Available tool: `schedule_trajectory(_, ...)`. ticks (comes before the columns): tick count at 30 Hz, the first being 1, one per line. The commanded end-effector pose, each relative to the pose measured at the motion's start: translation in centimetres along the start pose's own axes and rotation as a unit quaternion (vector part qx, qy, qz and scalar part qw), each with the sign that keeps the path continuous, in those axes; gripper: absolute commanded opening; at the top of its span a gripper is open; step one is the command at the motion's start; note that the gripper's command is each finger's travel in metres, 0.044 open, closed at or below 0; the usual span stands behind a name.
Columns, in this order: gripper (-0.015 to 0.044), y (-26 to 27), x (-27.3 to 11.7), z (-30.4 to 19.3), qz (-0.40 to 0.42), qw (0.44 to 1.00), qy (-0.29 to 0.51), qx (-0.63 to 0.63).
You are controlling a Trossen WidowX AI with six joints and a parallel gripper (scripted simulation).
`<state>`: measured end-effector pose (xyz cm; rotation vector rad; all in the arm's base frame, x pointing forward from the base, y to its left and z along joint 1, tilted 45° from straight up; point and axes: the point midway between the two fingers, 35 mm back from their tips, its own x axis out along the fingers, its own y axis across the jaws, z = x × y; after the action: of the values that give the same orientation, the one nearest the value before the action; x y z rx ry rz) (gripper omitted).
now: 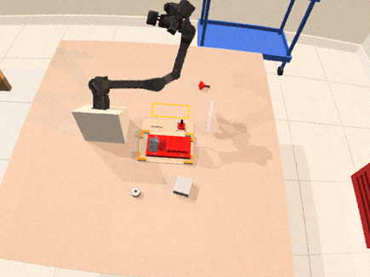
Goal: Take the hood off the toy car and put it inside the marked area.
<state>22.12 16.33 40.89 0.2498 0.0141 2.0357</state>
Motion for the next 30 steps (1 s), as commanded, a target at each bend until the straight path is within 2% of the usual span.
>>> schedule_trajectory(1, 0.0026, 0.2, 0.2, 0.1, 0.003, 1.000, 0.000, -0.001)
schedule_trajectory(10, 0.0263, 9.4, 6.1, 2.3, 0.166, 0.984, 0.017, -0.065)
schedule_trajectory(17, 0.0440, 17.3, 8.0, 2.9, 0.301, 0.946, 0.012, -0.116)
schedule_trajectory(23, 0.0440, 24.4, 7.9, 3.2, 0.405, 0.906, 0.021, -0.124)
schedule_trajectory(30, 0.0440, 32.3, 5.7, 3.0, 0.522, 0.838, 0.027, -0.155)
